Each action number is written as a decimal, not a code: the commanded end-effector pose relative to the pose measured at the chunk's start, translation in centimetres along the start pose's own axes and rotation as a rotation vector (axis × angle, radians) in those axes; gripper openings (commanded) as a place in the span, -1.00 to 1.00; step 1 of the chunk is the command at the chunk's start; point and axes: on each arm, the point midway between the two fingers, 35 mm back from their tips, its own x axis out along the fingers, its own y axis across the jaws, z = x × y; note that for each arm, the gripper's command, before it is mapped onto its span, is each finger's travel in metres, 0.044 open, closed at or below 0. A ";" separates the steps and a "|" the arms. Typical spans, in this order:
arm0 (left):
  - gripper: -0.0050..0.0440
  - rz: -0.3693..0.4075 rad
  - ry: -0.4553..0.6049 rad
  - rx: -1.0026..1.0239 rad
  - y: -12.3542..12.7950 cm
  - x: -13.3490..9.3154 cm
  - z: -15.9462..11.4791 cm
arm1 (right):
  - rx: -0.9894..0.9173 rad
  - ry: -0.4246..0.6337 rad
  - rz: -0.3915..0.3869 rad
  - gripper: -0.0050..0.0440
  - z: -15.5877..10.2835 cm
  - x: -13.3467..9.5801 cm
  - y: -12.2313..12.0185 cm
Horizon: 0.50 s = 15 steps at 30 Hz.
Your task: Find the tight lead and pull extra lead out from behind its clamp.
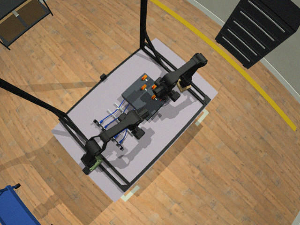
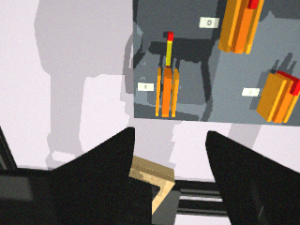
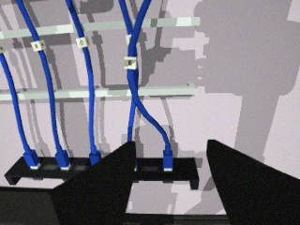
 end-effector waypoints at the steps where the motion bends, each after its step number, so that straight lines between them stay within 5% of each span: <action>1: 0.06 -0.003 -0.016 0.000 0.0 -0.4 0.1 | 0.000 -0.027 -0.003 0.06 0.1 -1.0 0.0; 15: 0.06 -0.003 -0.016 0.000 0.0 -1.7 0.0 | 0.000 -0.027 -0.003 0.06 0.0 -2.9 0.0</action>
